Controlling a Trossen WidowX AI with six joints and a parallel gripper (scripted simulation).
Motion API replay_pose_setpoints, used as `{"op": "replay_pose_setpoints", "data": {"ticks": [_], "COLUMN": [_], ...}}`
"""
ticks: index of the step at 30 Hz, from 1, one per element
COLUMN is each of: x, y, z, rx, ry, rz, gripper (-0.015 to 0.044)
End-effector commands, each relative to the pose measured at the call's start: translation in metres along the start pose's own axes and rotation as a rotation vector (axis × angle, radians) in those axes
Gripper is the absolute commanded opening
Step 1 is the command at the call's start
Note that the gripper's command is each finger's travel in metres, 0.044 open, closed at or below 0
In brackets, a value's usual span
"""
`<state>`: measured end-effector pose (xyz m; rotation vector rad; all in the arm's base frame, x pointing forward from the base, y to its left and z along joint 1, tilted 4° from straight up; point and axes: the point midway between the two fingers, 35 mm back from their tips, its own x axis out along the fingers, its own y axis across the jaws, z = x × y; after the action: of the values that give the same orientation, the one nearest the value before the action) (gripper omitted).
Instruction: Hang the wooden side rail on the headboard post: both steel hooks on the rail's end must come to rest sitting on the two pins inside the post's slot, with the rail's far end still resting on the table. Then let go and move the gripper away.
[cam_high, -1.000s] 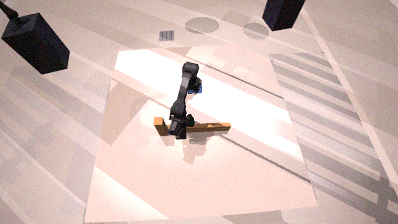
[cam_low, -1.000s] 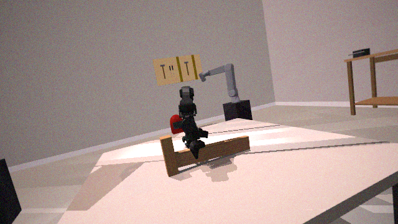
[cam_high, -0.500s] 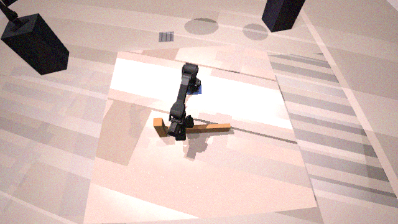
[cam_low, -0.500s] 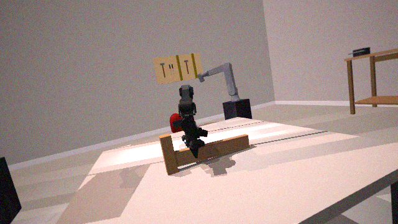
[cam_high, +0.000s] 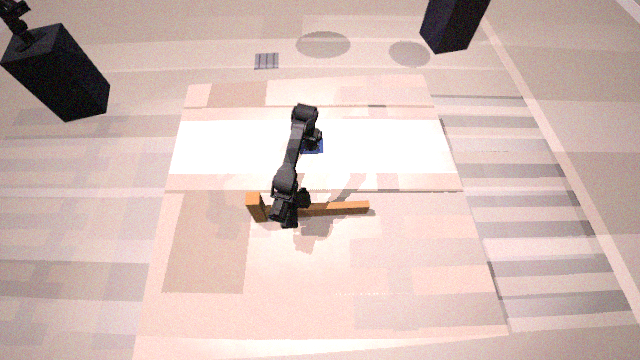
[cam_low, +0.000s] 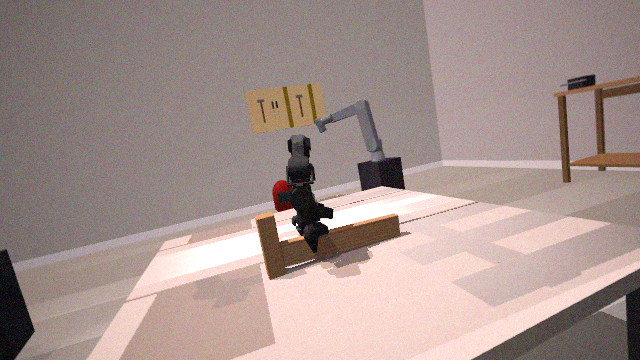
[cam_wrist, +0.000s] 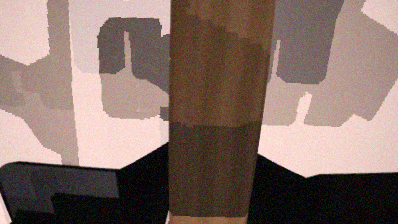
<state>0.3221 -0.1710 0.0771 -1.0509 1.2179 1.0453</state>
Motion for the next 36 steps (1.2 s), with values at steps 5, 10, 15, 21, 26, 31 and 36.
{"op": "replay_pose_setpoints", "data": {"ticks": [5, 10, 15, 21, 26, 31, 36], "x": [0.0008, 0.0016, 0.0024, 0.0033, 0.0041, 0.0031, 0.0031], "y": [-0.0005, -0.0005, -0.0005, -0.0005, -0.0005, 0.0006, 0.0006], "z": [-0.0003, -0.0003, -0.0003, -0.0003, -0.0003, 0.0001, 0.0001], "rx": [0.002, 0.002, 0.002, 0.002, 0.002, 0.0, 0.0], "ry": [0.003, 0.003, 0.003, 0.003, 0.003, 0.0, 0.0], "rz": [-0.003, -0.003, -0.003, -0.003, -0.003, 0.001, 0.001], "gripper": [0.0, 0.0, 0.0, 0.0, 0.0, 0.0131, 0.0263]}}
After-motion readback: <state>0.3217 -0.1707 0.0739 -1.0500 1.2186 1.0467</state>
